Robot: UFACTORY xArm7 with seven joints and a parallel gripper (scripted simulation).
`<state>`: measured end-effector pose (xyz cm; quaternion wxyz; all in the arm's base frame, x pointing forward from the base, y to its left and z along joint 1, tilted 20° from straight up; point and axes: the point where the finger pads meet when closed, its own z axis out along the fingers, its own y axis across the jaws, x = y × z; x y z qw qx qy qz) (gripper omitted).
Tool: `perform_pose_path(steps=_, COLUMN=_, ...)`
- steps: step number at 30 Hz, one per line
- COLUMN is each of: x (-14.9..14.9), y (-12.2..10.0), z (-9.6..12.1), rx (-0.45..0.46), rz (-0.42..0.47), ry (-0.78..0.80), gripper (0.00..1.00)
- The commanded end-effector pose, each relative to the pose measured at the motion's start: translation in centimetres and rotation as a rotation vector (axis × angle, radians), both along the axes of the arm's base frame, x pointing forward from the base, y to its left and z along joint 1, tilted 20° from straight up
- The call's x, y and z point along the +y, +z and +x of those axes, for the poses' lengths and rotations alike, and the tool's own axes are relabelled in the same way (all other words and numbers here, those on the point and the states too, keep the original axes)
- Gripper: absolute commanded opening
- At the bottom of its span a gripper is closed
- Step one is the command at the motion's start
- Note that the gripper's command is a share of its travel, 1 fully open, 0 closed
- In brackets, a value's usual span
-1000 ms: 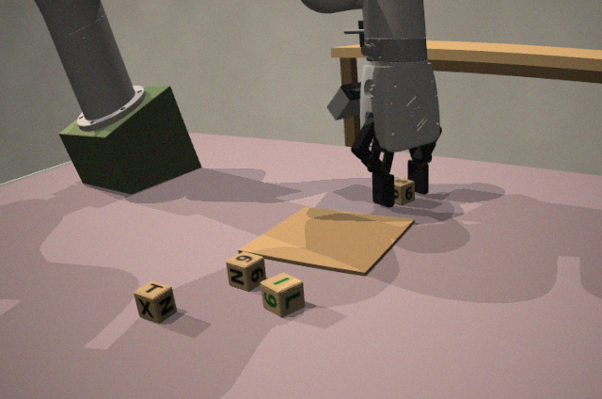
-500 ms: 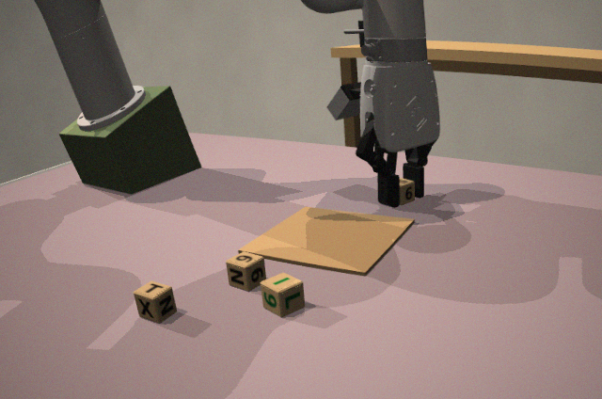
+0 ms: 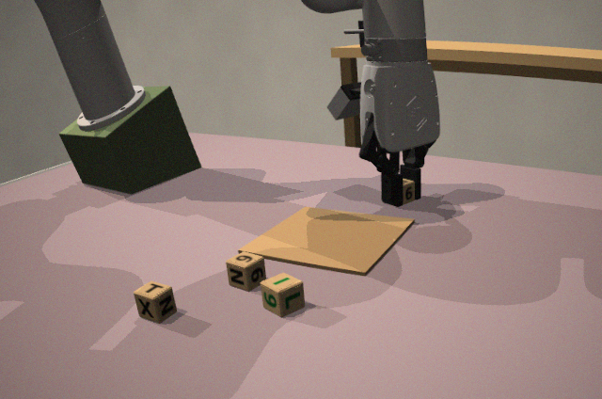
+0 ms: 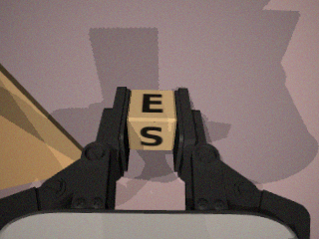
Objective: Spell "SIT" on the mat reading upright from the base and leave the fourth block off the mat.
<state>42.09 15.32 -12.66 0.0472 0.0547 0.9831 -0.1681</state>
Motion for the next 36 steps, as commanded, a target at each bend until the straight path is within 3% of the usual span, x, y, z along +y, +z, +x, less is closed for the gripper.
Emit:
perform_pose_path(steps=1, x=0.16, y=0.11, z=0.12, rx=-0.003, rz=0.003, ry=0.001, gripper=0.21)
perform_pose_path(steps=31, x=0.16, y=0.11, z=0.12, rx=-0.003, rz=0.003, ry=0.001, gripper=0.21)
perform_pose_path(steps=36, x=0.48, y=1.02, z=0.04, rx=-0.003, rz=0.003, ry=0.001, gripper=0.21)
